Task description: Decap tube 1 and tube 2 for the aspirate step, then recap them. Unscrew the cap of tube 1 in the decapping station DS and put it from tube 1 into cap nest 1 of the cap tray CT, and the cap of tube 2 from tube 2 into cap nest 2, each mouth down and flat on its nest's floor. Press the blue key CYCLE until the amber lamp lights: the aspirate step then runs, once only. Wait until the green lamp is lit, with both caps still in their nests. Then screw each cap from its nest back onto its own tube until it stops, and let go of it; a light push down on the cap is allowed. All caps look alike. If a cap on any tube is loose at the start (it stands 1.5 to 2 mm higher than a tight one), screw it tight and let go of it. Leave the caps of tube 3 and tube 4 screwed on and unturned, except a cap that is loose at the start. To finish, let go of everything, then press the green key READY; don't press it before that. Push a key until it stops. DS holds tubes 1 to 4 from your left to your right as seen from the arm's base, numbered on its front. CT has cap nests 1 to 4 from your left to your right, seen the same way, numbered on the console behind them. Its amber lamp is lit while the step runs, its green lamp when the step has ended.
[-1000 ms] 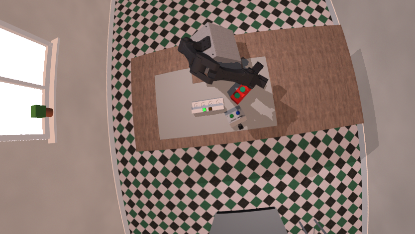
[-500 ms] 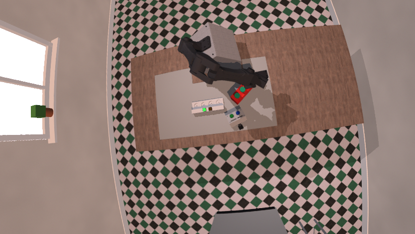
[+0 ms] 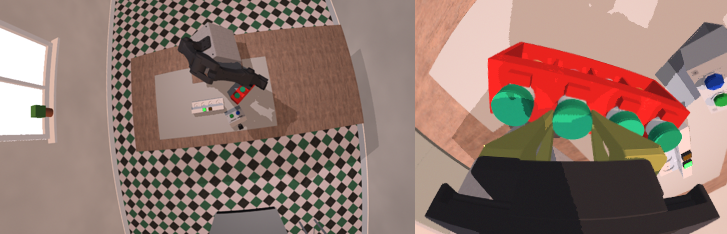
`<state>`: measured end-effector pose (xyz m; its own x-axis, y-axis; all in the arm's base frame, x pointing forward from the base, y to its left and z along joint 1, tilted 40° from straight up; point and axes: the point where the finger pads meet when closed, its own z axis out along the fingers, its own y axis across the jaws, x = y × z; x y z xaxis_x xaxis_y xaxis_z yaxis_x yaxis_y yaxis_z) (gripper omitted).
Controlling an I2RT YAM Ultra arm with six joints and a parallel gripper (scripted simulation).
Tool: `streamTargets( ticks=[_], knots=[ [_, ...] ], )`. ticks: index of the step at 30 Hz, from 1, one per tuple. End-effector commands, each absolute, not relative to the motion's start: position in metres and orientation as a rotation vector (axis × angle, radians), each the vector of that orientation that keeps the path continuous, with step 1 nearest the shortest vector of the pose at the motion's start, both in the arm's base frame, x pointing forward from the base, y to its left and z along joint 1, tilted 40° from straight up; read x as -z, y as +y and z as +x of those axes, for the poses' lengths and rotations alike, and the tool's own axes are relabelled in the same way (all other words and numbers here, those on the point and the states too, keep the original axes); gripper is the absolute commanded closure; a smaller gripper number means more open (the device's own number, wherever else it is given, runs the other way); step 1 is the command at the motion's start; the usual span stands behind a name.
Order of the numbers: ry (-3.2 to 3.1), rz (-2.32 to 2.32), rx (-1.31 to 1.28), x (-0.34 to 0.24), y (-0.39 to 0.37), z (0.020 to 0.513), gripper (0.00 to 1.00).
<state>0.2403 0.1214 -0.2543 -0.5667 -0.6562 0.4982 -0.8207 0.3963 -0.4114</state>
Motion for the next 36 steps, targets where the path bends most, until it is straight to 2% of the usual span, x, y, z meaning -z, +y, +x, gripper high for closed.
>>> streamTargets(
  ticks=[1,16,18,33,36],
  knots=[
    [-2.552,1.118,-0.967,0.2527,0.1258,0.2422,1.00],
    [-3.010,0.114,-1.086,0.2530,0.1255,0.2422,1.00],
    [-3.010,0.114,-1.086,0.2530,0.1255,0.2422,1.00],
    [-3.095,-1.084,-1.062,0.2534,0.1251,0.2422,1.00],
    [-3.084,-1.168,-1.055,0.2534,0.1250,0.2422,1.00]
  ],
)
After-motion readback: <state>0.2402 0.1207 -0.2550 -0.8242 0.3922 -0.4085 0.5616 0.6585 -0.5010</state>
